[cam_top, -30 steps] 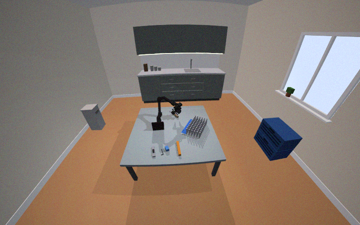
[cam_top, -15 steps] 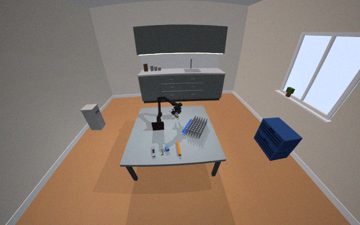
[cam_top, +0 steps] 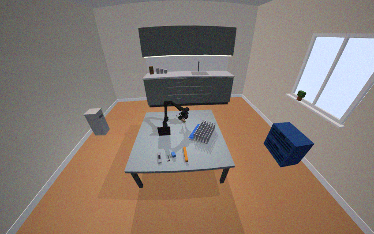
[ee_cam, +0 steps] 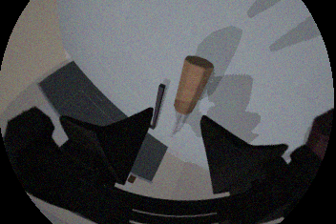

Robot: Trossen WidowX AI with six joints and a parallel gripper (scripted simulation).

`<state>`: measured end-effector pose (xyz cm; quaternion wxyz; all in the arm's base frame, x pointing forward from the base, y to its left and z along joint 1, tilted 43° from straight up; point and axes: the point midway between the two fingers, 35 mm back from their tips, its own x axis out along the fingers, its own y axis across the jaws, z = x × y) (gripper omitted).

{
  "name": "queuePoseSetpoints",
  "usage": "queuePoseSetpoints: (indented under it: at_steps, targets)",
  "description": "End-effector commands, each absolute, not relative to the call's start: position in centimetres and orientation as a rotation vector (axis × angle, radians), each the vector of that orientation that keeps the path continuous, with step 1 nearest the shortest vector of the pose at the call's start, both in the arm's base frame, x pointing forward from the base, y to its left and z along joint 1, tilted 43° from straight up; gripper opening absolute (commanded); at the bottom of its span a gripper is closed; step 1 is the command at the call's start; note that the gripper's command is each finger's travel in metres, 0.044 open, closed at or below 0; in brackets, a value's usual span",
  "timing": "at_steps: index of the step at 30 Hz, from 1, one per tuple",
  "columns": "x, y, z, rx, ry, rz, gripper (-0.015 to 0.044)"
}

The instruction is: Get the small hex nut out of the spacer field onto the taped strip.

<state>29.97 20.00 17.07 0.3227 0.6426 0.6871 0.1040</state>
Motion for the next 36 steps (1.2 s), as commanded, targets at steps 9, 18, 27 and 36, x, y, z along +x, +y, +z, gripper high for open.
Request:
queuePoseSetpoints:
  at_steps: [9,18,27,36]
  targets:
    - [30.1,21.4,15.3,1.688,1.807,0.257,0.028]
    - [30.1,22.4,14.3,1.69,1.807,0.258,0.028]
    - [30.0,23.4,13.3,1.694,1.807,0.262,0.028]
    - [29.9,23.8,12.9,1.697,1.807,0.264,0.0195]
